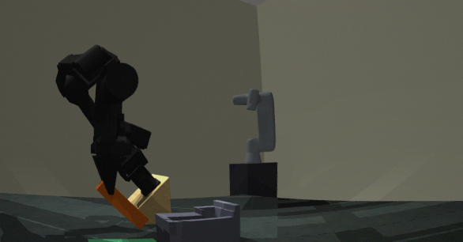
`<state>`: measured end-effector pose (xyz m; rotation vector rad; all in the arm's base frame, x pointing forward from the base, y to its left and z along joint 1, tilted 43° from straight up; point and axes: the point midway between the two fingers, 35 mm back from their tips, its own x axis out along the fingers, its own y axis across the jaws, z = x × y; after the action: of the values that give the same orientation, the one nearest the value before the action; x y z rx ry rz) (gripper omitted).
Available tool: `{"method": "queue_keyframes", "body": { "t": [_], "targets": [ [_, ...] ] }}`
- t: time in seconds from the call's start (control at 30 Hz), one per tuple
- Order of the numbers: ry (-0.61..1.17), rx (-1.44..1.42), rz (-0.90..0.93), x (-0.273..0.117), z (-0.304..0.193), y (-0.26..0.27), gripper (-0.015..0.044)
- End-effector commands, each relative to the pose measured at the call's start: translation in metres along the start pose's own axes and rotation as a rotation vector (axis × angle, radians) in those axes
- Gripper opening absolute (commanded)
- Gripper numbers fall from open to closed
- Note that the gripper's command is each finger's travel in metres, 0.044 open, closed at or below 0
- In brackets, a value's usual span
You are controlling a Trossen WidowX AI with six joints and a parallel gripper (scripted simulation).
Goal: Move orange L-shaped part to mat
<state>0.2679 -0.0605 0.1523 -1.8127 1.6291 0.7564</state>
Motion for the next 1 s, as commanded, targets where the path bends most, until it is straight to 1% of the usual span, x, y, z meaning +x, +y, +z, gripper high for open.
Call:
{"method": "queue_keyframes", "body": {
  "t": [0.0,0.7,0.97],
  "targets": [
    [0.005,-0.007,0.003,0.007,-0.001,0.001,0.0],
    [0.007,-0.007,0.002,0.039,-0.001,0.001,0.0],
    [0.007,-0.007,0.002,0.04,-0.001,0.002,0.0]
  ]
}}
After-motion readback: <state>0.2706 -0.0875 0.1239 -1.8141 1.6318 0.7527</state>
